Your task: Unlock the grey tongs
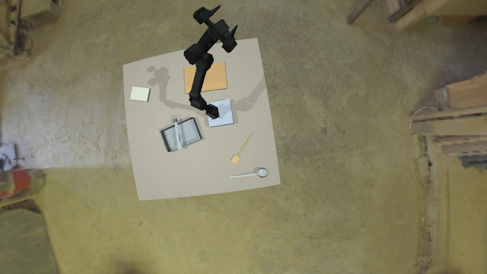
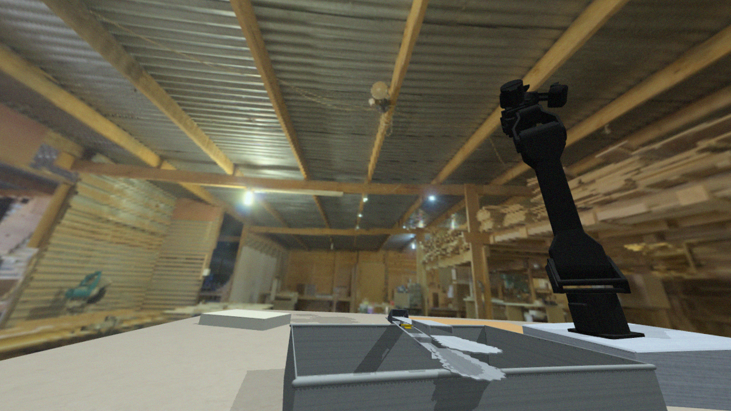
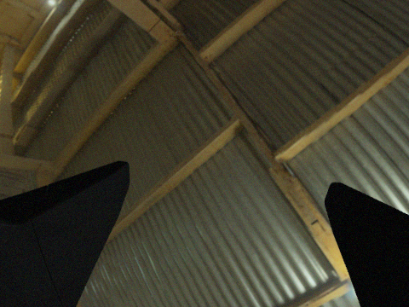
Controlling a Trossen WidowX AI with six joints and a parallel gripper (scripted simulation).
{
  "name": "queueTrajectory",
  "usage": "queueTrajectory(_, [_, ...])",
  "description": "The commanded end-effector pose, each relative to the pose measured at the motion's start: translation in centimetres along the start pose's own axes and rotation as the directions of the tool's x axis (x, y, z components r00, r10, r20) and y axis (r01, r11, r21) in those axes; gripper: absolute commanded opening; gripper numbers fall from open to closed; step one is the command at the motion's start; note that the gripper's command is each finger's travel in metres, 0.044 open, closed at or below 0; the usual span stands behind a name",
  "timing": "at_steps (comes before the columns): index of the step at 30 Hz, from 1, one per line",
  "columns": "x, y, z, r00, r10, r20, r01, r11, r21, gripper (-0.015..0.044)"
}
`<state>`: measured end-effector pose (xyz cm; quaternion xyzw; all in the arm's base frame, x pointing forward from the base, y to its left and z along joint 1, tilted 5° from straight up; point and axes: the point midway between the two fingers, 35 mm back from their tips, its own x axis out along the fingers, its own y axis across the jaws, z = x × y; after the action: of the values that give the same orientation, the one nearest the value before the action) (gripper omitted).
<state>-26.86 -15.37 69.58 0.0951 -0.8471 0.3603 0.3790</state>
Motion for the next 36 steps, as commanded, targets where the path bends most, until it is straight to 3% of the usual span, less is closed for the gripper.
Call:
queueTrajectory(1, [0.0,-0.1,0.1,1.0,-0.002,0.004,0.002,1.0,0.006,0.0374])
queueTrajectory(6, [-1.8,-2.4,2.1,0.994,-0.054,0.097,0.034,0.979,0.199,0.026])
queueTrajectory(12, [-7.2,-7.6,6.8,0.929,-0.203,0.31,-0.021,0.806,0.591,0.026])
queueTrajectory(17, [-12.7,-12.0,8.5,0.836,-0.339,0.432,-0.155,0.61,0.777,0.026])
queueTrajectory(21, [-14.3,-13.0,8.7,0.806,-0.368,0.464,-0.18,0.594,0.784,0.026])
queueTrajectory(26, [-18.1,-15.2,9.1,0.727,-0.445,0.522,-0.311,0.464,0.829,0.026])
queueTrajectory(31, [-24.0,-17.8,9.3,0.582,-0.558,0.591,-0.533,0.286,0.796,0.026])
queueTrajectory(36, [-31.8,-20.4,8.8,0.383,-0.673,0.633,-0.785,0.125,0.607,0.026])
